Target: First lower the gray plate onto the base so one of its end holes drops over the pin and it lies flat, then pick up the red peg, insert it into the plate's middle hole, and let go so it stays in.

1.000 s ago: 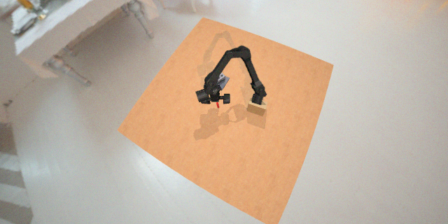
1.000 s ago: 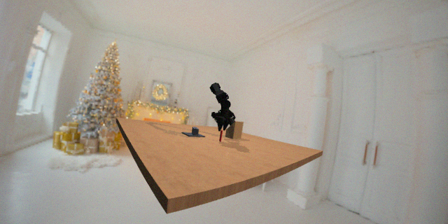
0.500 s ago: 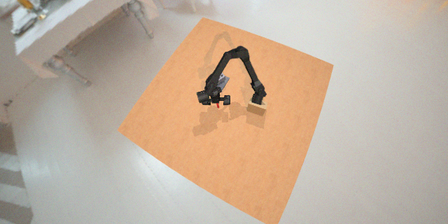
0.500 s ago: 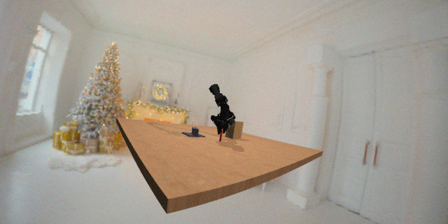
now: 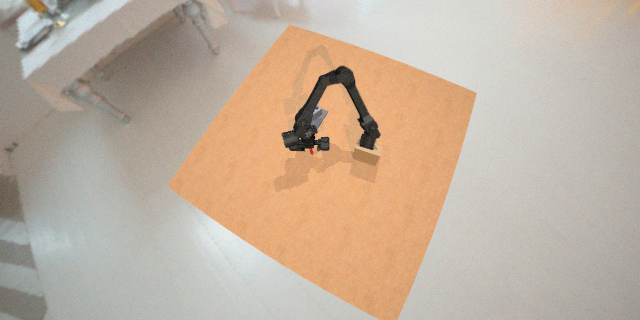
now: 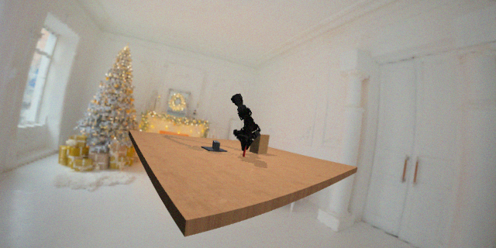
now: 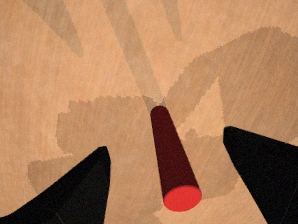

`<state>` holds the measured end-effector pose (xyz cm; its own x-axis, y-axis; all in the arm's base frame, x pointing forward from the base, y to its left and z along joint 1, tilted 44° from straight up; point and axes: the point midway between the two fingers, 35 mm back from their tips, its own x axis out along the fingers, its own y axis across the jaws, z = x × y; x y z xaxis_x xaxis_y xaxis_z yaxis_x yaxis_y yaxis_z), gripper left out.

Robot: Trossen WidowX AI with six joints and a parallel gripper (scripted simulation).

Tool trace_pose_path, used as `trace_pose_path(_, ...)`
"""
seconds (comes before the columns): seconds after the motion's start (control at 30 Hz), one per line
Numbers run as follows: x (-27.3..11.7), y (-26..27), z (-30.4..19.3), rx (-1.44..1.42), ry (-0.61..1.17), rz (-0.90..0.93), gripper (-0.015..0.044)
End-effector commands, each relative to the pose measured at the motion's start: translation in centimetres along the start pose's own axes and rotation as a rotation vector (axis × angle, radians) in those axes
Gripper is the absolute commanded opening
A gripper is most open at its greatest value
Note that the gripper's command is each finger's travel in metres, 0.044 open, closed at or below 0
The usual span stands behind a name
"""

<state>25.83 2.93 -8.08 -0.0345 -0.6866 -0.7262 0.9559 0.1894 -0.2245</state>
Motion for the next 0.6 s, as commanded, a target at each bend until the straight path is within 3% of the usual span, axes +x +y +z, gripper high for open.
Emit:
trace_pose_path(0.0, 0.09, -0.09, 0.03, -0.007, -0.004, -0.001, 0.0177)
trace_pose_path(0.17, 0.09, -0.09, 0.03, -0.007, -0.004, -0.001, 0.0046)
trace_pose_path(0.4, 0.09, -0.09, 0.03, -0.007, -0.004, -0.001, 0.0000)
trace_pose_path(0.57, -0.19, -0.02, 0.01, -0.007, -0.003, 0.000, 0.0000)
